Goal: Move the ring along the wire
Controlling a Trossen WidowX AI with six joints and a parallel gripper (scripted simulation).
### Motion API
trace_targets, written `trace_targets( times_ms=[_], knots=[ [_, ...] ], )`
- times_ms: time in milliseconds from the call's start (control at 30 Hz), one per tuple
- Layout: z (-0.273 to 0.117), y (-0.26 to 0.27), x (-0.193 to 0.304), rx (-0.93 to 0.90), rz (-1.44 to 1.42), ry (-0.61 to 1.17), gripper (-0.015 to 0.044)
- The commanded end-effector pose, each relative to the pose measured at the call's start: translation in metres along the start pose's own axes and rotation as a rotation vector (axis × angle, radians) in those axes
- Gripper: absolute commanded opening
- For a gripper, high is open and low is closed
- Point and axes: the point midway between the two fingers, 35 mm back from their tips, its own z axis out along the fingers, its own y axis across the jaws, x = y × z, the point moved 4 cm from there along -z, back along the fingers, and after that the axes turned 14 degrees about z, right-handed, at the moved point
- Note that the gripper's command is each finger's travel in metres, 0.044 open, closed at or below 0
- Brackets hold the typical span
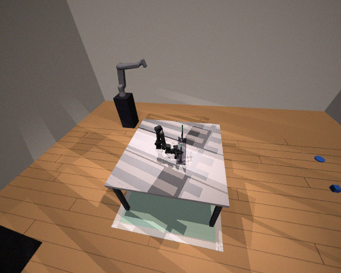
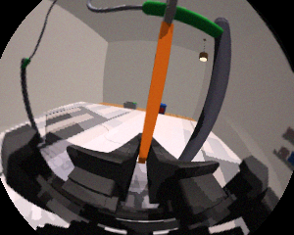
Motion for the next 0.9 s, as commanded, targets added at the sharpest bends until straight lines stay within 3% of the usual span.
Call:
trace_targets(
  times_ms=[0,867],
  knots=[
    [0.001,0.0,-0.002,-0.001,-0.008,-0.004,-0.015],
    [0.001,0.023,0.004,-0.007,0.0,-0.005,-0.015]
  ],
)
